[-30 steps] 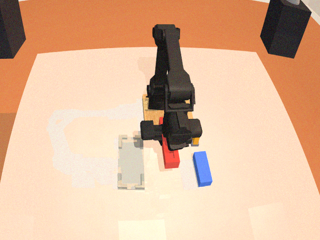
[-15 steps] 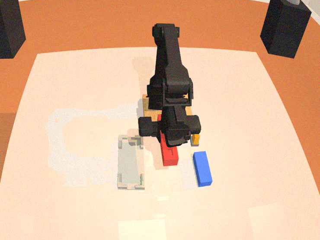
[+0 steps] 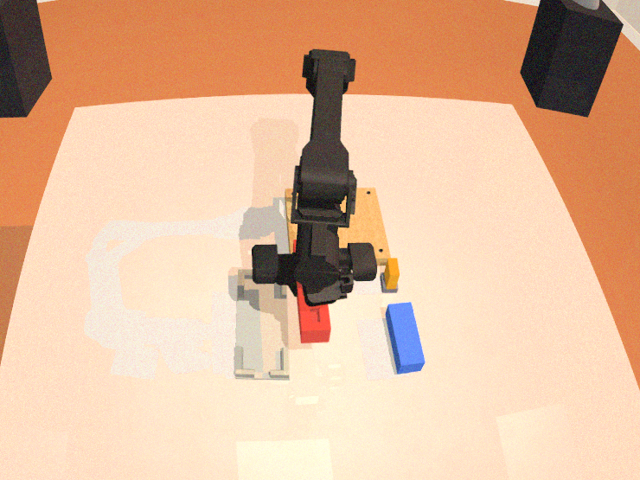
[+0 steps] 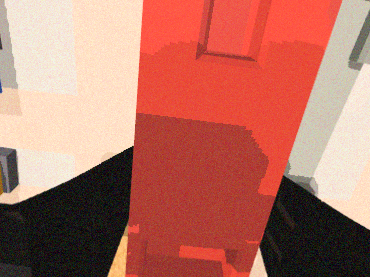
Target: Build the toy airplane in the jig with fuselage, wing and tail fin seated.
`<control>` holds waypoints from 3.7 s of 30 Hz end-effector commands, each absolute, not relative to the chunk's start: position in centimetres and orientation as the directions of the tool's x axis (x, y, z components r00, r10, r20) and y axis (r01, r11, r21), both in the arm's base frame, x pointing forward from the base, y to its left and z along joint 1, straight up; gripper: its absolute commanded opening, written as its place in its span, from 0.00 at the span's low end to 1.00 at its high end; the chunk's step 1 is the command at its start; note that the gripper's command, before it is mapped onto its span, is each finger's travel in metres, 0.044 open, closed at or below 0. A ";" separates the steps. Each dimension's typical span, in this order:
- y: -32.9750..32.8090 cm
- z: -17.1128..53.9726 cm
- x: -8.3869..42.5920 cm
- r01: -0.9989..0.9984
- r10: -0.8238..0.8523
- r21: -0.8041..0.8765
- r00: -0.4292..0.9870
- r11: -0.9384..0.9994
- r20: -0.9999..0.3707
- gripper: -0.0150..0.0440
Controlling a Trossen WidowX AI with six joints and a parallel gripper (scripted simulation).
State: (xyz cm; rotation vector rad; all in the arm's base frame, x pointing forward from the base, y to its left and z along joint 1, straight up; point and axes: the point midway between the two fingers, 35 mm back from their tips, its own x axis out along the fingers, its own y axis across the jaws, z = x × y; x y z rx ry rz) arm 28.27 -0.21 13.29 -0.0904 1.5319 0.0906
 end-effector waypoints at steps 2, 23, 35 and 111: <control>-1.8 12.2 28.6 -0.110 -0.002 -0.004 0.023 0.994 -1.000 0.25; -7.8 9.4 29.4 -0.081 -0.003 -0.005 0.027 0.997 -1.000 0.25; -9.5 8.6 29.4 -0.073 -0.004 -0.006 0.029 0.997 -1.000 0.48; -9.5 4.8 29.6 -0.069 -0.007 -0.010 0.035 0.998 -0.999 0.66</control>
